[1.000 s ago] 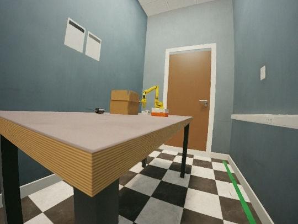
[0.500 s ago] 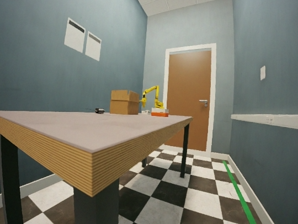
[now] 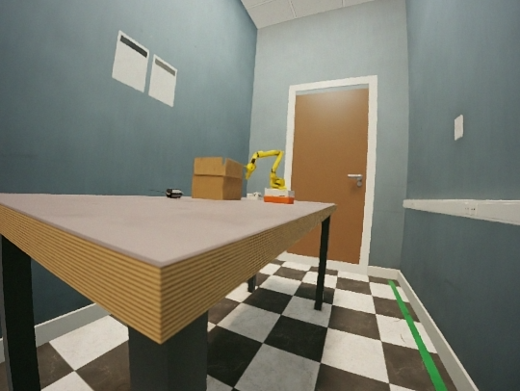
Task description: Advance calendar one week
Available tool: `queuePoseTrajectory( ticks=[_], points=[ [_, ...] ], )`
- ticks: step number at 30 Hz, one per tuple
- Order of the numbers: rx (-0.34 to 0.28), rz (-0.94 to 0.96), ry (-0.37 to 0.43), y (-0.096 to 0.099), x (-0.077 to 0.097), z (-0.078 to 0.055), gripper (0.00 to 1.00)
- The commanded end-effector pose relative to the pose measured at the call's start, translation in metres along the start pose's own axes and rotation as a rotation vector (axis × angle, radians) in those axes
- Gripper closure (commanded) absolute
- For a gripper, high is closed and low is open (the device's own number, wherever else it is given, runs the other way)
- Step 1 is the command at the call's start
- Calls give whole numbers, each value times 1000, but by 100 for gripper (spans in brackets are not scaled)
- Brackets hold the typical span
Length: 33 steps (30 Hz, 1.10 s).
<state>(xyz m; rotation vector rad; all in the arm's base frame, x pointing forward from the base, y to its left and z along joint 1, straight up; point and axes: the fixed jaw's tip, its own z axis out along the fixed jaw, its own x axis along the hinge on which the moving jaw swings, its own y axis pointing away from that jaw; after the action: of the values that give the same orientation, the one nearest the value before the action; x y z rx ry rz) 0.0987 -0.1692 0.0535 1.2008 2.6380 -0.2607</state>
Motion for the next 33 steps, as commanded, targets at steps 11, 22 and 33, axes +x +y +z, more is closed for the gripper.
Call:
queuePoseTrajectory(
  ticks=[11,22,33],
  points=[
    [33,4,-164,-2,-17,-26,65],
    [37,-34,-163,-3,-16,-25,65],
    [53,-183,-159,-4,-14,-23,65]
  ],
)
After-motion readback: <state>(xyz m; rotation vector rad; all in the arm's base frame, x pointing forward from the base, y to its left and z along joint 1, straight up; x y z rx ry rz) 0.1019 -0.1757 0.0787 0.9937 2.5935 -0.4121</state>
